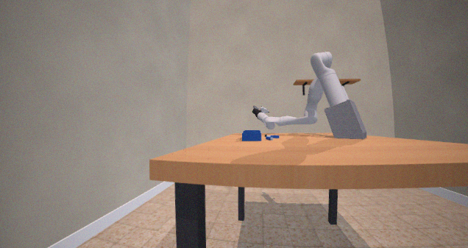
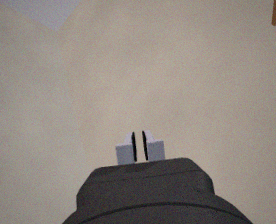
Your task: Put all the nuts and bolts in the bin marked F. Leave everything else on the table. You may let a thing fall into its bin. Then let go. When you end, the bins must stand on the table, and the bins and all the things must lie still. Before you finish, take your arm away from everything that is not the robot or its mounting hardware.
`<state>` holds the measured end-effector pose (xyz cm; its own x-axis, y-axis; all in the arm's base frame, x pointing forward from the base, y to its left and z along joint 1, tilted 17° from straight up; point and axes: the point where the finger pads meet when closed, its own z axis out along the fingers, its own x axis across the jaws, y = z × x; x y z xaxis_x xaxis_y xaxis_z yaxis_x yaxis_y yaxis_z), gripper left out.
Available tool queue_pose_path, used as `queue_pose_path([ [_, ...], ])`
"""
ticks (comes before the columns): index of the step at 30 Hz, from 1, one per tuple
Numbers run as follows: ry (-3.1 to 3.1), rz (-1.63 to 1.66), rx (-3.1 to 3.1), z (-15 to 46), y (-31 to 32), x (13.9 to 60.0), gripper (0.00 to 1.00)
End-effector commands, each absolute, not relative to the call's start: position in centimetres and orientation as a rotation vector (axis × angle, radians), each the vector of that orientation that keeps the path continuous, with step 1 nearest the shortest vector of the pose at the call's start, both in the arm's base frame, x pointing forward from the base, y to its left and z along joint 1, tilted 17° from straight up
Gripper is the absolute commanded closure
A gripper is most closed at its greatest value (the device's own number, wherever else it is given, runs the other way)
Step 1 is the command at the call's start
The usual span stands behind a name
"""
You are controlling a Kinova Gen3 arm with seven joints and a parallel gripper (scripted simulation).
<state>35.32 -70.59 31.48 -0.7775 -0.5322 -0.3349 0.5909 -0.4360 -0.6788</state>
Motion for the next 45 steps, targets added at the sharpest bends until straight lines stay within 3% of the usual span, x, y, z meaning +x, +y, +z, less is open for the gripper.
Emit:
queue_pose_path([
  [1,1.067,-2.222,0.096,33.0,-70.1,36.0,0.69],
  [25,1.014,-2.152,-0.144,37.5,-61.7,49.8,0.69],
  [32,1.014,-2.152,-0.144,37.9,-60.8,51.2,0.69],
  [45,0.939,-2.083,-0.380,39.4,-54.5,57.6,0.69],
])
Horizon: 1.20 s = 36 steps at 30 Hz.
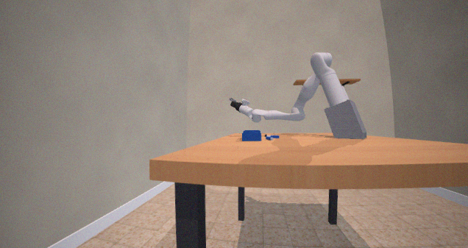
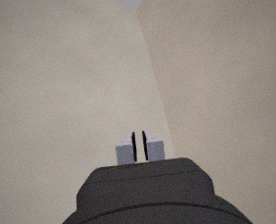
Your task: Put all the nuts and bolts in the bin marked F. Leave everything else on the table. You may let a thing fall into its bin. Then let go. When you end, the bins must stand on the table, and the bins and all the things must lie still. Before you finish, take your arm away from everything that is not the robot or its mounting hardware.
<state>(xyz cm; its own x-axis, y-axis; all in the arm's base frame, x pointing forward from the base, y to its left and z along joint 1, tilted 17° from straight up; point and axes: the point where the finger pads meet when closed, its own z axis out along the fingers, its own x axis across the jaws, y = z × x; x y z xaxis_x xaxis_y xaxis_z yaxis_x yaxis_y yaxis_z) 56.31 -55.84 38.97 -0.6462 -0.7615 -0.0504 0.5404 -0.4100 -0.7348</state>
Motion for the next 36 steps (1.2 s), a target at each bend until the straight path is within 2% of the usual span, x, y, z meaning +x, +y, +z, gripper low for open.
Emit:
queue_pose_path([
  [1,0.939,-2.083,-0.380,39.5,-53.9,58.2,0.69],
  [7,0.939,-2.083,-0.380,39.9,-52.3,59.9,0.69],
  [11,0.846,-2.016,-0.601,40.1,-49.6,61.8,0.69],
  [23,0.843,-2.013,-0.608,40.8,-43.0,66.8,0.69],
  [27,0.843,-2.013,-0.608,40.8,-42.7,67.0,0.69],
  [36,0.726,-1.942,-0.827,40.7,-37.6,69.8,0.69],
])
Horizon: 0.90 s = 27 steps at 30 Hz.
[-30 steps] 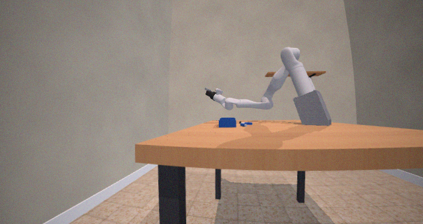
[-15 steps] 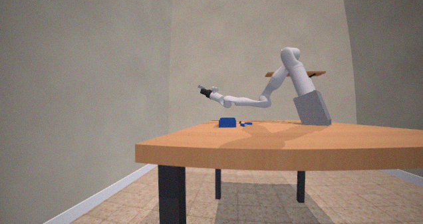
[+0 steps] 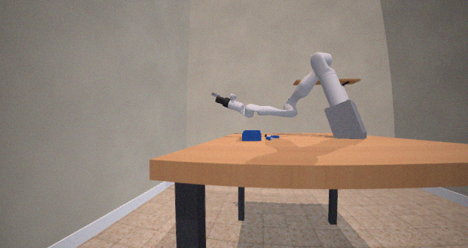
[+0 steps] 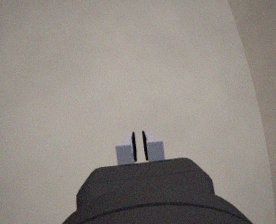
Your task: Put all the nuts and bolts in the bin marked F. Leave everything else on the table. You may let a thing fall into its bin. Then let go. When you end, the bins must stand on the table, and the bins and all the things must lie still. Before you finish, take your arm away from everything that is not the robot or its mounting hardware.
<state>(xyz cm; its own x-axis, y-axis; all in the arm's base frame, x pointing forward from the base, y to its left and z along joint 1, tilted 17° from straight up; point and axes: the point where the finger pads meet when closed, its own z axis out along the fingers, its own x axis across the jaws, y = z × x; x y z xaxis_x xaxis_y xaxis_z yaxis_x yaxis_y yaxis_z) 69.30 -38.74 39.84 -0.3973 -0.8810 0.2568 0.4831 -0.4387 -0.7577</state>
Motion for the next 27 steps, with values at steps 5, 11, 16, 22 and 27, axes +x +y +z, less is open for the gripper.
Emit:
queue_pose_path([
  [5,0.726,-1.942,-0.827,40.6,-33.9,71.7,0.69],
  [11,0.694,-1.926,-0.878,40.5,-31.7,72.8,0.69],
  [16,0.597,-1.873,-1.027,40.2,-29.4,73.6,0.69],
  [22,0.591,-1.869,-1.035,39.6,-24.7,75.3,0.69],
  [27,0.591,-1.869,-1.035,39.3,-22.1,76.2,0.69],
])
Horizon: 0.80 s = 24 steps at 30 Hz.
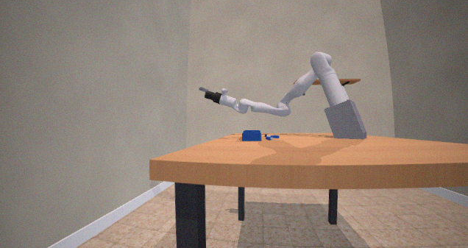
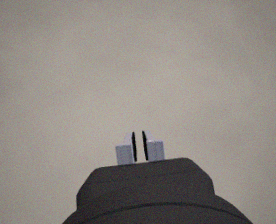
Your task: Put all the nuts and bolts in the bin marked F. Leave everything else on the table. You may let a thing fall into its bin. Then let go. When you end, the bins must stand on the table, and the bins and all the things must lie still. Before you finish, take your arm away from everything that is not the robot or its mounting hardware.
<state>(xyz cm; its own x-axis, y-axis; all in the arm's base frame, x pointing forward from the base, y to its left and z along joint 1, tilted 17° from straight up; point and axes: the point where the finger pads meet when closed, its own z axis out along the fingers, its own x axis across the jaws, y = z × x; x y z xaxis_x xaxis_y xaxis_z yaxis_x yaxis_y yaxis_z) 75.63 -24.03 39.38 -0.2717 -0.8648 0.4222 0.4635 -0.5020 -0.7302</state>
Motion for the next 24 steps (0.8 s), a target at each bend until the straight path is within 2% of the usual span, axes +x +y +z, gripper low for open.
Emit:
queue_pose_path([
  [1,0.591,-1.869,-1.035,39.3,-22.1,76.2,0.69],
  [15,0.439,-1.795,-1.230,37.2,-12.5,78.1,0.69],
  [21,0.439,-1.795,-1.230,37.1,-12.0,78.2,0.69],
  [24,0.319,-1.742,-1.362,36.3,-9.7,78.3,0.69],
])
